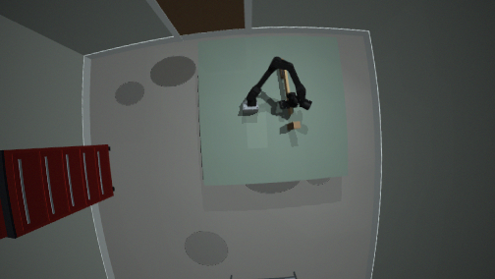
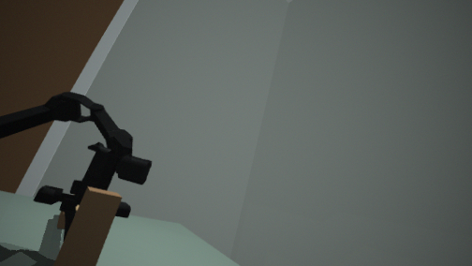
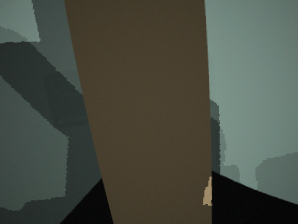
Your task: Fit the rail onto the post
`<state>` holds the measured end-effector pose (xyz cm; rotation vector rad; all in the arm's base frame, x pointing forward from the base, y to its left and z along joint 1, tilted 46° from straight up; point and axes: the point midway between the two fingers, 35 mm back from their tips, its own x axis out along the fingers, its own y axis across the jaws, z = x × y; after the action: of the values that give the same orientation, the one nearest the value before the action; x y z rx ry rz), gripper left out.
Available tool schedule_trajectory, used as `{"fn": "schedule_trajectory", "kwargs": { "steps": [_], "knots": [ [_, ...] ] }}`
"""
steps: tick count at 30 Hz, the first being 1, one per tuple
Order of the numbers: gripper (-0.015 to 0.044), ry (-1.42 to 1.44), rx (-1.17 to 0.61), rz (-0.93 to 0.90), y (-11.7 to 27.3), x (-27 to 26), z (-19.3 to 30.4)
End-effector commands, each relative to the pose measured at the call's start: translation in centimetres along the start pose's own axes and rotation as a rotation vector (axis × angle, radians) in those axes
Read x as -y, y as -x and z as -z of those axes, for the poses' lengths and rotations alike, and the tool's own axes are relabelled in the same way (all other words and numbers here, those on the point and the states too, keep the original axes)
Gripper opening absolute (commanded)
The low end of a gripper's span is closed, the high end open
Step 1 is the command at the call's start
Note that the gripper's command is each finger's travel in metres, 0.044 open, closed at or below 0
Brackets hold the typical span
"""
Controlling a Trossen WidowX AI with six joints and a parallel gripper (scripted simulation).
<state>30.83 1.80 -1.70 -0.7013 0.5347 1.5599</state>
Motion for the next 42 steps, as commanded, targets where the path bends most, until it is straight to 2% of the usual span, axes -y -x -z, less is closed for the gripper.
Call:
{"fn": "schedule_trajectory", "kwargs": {
  "steps": [1,42],
  "knots": [
    [0.0000,0.000,0.004,0.013,0.5,0.2,0.1],
    [0.0000,0.000,0.004,0.013,1.1,0.1,0.1]
  ]
}}
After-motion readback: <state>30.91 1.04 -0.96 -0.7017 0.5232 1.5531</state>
